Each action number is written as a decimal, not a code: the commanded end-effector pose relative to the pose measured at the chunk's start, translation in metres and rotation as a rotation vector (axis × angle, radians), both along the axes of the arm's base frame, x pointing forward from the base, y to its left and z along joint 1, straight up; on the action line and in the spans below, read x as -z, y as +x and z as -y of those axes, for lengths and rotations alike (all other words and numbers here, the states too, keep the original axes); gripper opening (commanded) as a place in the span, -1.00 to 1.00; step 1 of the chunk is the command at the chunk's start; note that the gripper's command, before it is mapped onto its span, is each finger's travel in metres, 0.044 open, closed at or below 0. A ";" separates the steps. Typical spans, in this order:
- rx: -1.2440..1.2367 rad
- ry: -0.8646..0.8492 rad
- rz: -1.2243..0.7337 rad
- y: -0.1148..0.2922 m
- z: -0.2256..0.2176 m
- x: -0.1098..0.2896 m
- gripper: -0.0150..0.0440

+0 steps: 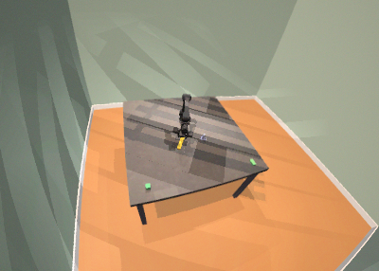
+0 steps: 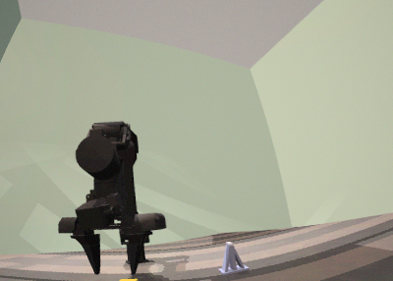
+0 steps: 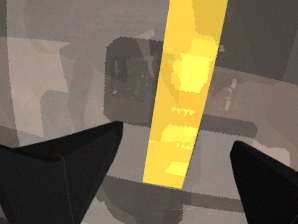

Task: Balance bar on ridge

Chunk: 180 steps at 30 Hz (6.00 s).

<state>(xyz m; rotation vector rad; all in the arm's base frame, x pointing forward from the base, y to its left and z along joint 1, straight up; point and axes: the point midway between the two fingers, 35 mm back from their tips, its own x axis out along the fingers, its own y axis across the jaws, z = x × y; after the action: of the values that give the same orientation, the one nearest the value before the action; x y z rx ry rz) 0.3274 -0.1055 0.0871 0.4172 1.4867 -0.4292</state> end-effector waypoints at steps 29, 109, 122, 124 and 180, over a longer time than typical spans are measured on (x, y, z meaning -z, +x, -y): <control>0.005 0.008 -0.004 -0.001 -0.001 0.036 0.58; 0.237 0.020 0.000 0.007 -0.042 -0.075 -0.49; 0.516 0.036 0.003 0.015 -0.091 -0.076 -0.49; 0.558 0.038 0.003 0.016 -0.099 -0.076 -0.49; 1.415 0.080 0.000 0.019 -0.260 -0.064 -0.49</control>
<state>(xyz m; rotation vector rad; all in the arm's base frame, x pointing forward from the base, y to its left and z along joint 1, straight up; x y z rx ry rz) 0.3472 0.1542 0.1586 1.5234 0.9890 -1.4416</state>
